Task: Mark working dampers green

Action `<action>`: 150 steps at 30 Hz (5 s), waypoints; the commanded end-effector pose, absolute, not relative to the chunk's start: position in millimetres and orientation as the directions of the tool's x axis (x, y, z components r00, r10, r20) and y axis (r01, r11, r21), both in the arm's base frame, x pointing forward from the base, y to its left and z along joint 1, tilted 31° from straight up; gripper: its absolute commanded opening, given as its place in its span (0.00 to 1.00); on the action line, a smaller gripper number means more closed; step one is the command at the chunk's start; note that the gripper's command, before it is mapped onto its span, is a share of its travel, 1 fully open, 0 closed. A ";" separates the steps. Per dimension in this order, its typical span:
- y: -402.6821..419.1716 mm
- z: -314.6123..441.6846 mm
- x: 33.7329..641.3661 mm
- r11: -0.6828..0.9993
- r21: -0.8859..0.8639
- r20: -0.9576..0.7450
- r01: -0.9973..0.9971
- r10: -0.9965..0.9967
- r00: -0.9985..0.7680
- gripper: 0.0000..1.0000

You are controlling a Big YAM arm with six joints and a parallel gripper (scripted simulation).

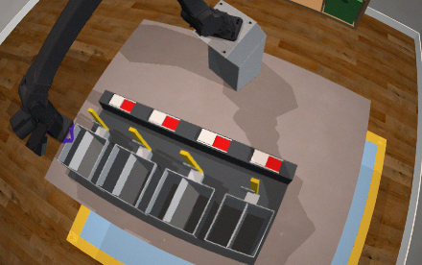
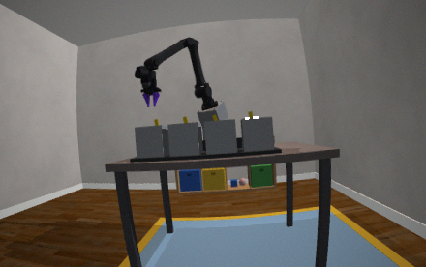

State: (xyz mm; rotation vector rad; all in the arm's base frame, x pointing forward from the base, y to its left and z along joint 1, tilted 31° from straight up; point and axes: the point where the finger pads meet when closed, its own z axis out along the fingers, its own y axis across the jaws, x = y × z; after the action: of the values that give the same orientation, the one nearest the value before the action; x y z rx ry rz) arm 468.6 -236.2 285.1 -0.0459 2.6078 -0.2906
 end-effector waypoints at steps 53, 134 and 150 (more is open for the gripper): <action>-56.6 247.0 476.9 0.978 -0.205 -0.494 0.032 -0.075 -0.866 0.36; -106.0 162.5 380.4 0.996 -0.043 -0.477 -0.075 -0.087 -0.874 0.36; -101.3 140.8 388.9 0.997 -0.036 -0.471 -0.072 -0.080 -0.878 0.36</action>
State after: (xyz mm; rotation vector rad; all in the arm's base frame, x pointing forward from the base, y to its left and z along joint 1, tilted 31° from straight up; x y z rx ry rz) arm 384.4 -104.8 154.9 -0.1118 2.6299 -0.0357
